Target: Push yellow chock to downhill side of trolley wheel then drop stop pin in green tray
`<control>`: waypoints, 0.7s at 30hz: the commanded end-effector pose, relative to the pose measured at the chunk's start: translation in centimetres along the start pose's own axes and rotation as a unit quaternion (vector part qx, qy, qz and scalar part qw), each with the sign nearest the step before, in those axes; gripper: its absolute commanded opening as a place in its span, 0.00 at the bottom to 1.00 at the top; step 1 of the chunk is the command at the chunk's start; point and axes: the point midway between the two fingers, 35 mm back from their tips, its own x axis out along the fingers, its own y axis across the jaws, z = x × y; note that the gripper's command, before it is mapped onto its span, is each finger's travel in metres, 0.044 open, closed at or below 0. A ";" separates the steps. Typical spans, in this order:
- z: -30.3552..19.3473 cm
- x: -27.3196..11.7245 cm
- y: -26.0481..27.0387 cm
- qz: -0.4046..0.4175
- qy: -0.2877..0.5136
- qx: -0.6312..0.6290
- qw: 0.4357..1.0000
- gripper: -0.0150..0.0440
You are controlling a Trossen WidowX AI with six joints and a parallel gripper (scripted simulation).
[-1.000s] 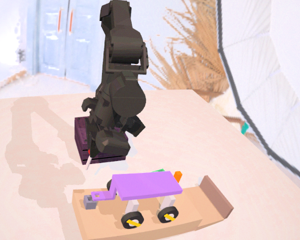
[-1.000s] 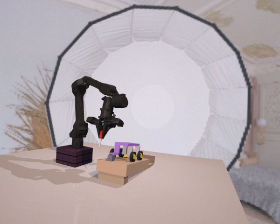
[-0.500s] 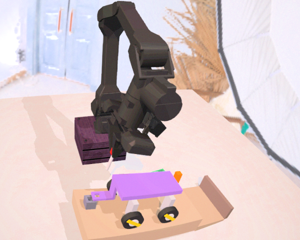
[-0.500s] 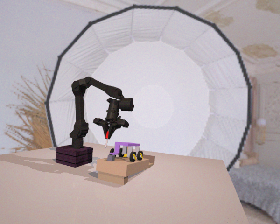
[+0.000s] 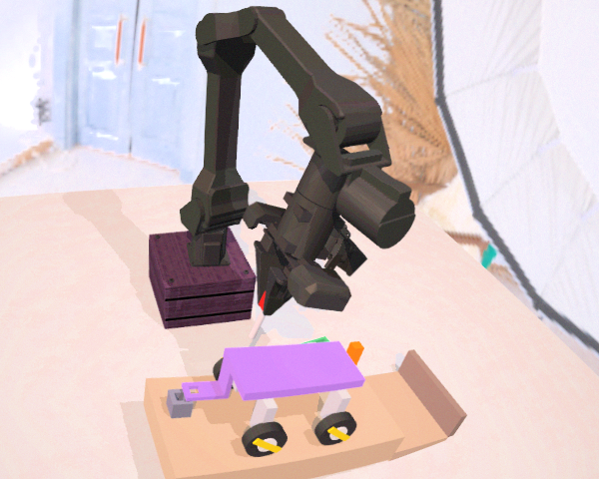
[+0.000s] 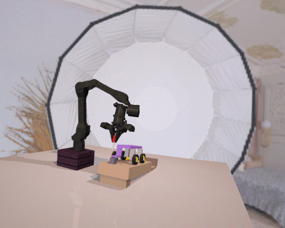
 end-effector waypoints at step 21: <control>9.4 -0.5 1.0 0.004 -0.002 0.000 1.000 0.25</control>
